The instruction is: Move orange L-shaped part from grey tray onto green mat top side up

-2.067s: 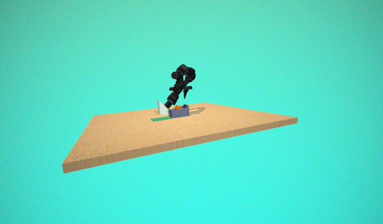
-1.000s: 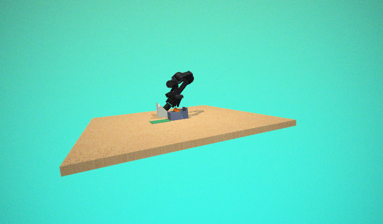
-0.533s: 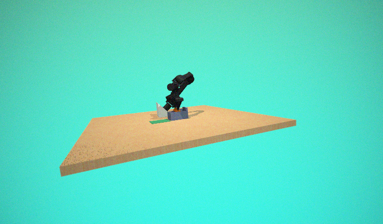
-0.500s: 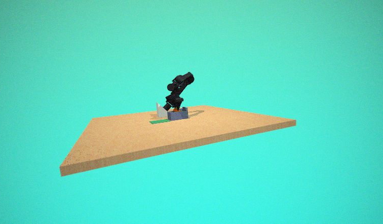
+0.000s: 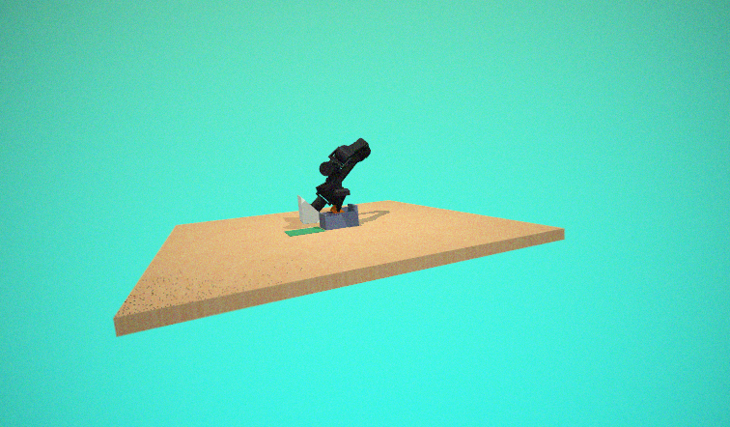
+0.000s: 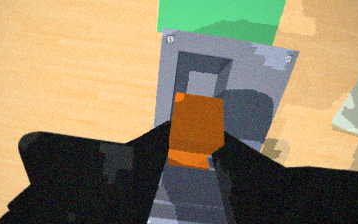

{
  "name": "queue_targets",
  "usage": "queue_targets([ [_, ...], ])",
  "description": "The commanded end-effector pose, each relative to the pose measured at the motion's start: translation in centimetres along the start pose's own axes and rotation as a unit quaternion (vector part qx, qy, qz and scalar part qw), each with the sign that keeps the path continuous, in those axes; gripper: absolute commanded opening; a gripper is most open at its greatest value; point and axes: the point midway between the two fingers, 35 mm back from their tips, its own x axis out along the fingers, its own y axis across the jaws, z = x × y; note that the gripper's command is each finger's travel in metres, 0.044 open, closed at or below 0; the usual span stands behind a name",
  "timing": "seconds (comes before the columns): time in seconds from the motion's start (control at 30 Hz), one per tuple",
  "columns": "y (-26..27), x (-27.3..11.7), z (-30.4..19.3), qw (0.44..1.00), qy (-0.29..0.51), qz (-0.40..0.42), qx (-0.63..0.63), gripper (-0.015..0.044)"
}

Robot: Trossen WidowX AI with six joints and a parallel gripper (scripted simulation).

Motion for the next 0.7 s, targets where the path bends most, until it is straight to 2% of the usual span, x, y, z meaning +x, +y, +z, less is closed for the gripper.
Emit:
queue_targets([
  [0.0,0.00,-0.02,-0.01,1.000,0.000,0.000,-0.001,0.0115],
  [0.17,0.00,-0.02,-0.01,1.000,0.000,0.000,-0.001,0.0082],
  [0.27,0.00,-0.02,-0.01,1.000,0.000,0.000,-0.001,0.0003],
  [0.67,-0.01,-0.83,0.00,1.000,0.001,0.000,0.000,0.0000],
])
